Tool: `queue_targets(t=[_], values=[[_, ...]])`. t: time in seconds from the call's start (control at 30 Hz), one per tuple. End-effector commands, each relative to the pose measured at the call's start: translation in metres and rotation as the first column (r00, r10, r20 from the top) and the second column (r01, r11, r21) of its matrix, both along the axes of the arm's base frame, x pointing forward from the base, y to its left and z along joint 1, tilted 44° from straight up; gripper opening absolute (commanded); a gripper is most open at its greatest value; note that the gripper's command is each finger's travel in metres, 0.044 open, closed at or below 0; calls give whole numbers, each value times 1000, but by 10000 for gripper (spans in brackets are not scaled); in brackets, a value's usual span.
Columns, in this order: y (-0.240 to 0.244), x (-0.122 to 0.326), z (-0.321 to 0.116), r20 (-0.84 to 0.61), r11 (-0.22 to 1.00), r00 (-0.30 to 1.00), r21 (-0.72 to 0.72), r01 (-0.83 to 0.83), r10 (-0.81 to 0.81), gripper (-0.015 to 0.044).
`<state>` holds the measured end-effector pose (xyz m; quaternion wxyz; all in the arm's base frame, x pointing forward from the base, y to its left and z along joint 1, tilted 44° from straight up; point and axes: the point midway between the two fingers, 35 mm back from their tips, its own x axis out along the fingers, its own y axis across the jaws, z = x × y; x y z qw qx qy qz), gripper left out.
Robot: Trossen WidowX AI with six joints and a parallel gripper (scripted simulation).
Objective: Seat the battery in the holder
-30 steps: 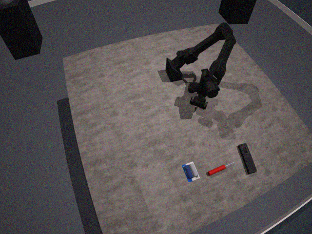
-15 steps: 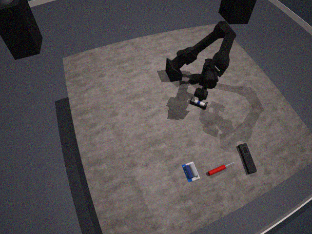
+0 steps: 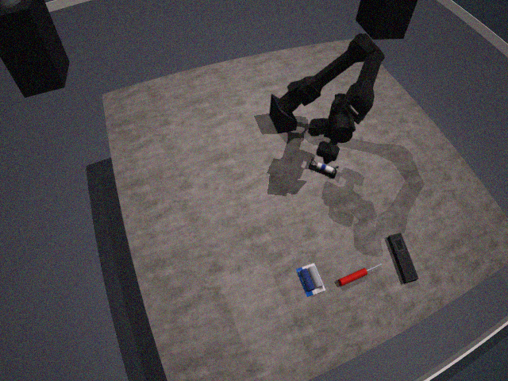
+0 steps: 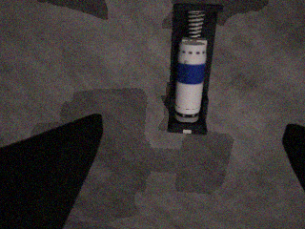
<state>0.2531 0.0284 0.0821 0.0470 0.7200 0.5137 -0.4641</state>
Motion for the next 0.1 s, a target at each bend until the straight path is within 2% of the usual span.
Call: queue_targets(t=[0.0,0.07], values=[[-1,0,1,4,1000,1000,-4,-2,2,440],[-1,0,1,4,1000,1000,-4,-2,2,440]])
